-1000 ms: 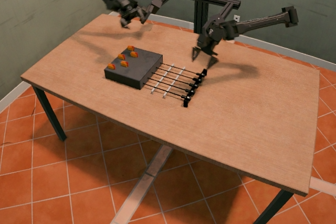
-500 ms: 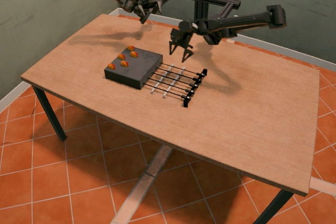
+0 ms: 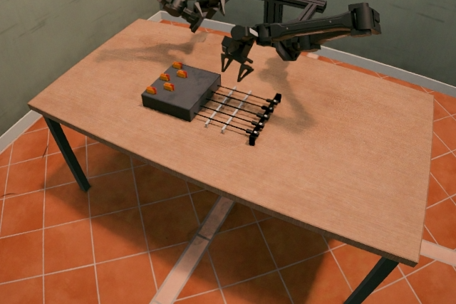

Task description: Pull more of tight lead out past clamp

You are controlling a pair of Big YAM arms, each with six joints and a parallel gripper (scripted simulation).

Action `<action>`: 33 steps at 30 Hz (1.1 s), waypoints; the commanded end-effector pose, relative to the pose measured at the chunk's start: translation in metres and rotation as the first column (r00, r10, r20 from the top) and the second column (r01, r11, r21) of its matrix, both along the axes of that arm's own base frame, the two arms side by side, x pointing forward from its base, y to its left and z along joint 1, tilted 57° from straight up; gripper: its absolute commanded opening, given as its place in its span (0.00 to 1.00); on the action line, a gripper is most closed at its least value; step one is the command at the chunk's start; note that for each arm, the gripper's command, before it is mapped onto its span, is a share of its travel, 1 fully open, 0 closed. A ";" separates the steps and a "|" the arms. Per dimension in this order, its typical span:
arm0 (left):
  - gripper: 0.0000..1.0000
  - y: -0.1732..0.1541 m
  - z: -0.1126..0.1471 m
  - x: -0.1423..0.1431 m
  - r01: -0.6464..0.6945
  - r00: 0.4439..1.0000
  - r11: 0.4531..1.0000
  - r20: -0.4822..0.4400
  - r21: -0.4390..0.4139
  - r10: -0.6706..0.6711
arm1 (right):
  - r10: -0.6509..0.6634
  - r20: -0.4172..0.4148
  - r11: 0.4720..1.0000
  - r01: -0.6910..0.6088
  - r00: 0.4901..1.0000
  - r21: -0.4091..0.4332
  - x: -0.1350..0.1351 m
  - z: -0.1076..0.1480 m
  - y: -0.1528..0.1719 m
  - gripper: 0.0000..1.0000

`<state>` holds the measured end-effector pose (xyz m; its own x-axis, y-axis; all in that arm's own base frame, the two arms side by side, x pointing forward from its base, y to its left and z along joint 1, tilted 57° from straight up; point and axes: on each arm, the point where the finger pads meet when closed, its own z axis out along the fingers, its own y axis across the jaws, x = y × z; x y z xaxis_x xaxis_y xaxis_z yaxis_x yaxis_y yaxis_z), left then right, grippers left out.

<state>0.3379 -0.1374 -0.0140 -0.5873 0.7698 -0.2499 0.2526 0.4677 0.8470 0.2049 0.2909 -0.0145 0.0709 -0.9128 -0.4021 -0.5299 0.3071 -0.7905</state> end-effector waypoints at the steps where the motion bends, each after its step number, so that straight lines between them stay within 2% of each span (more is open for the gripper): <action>1: 1.00 -0.026 0.012 0.010 0.022 0.998 0.998 0.052 -0.053 -0.020 | -0.013 0.015 0.997 0.012 1.000 0.079 0.007 0.013 0.022 1.00; 5: 1.00 -0.026 0.012 0.010 0.022 0.998 0.998 0.052 -0.053 -0.020 | -0.013 0.015 0.997 0.012 1.000 0.079 0.007 0.013 0.022 1.00; 7: 0.77 -0.016 0.010 0.011 0.020 1.000 1.000 0.012 0.000 -0.020 | -0.034 0.014 0.995 0.032 0.999 0.098 0.013 0.017 0.020 1.00; 11: 0.32 -0.001 0.007 0.024 0.049 0.994 0.991 -0.099 0.121 -0.037 | -0.061 0.009 0.998 0.061 0.998 0.023 0.025 0.004 0.016 1.00; 17: 0.32 0.024 -0.006 0.069 0.162 0.923 0.932 -0.383 0.324 -0.027 | -0.168 0.015 0.985 0.168 0.986 -0.022 0.074 -0.001 0.019 1.00; 19: 0.32 0.031 -0.008 0.084 0.197 0.894 0.910 -0.448 0.366 -0.013 | -0.195 0.016 0.980 0.196 0.981 -0.031 0.086 -0.002 0.019 1.00; 21: 0.32 0.031 -0.008 0.084 0.197 0.894 0.910 -0.448 0.366 -0.013 | -0.195 0.016 0.980 0.196 0.981 -0.031 0.086 -0.002 0.019 1.00; 26: 0.32 0.050 -0.017 0.119 0.301 0.786 0.832 -0.616 0.465 0.060 | -0.259 0.019 0.964 0.259 0.966 -0.050 0.116 -0.004 0.016 1.00; 30: 0.32 0.063 -0.027 0.136 0.389 0.679 0.779 -0.725 0.493 0.120 | -0.285 0.020 0.957 0.286 0.958 -0.055 0.128 -0.005 0.014 1.00; 33: 0.32 0.074 -0.036 0.143 0.438 0.603 0.749 -0.780 0.498 0.166 | -0.275 0.021 0.960 0.276 0.961 -0.048 0.126 -0.004 0.018 1.00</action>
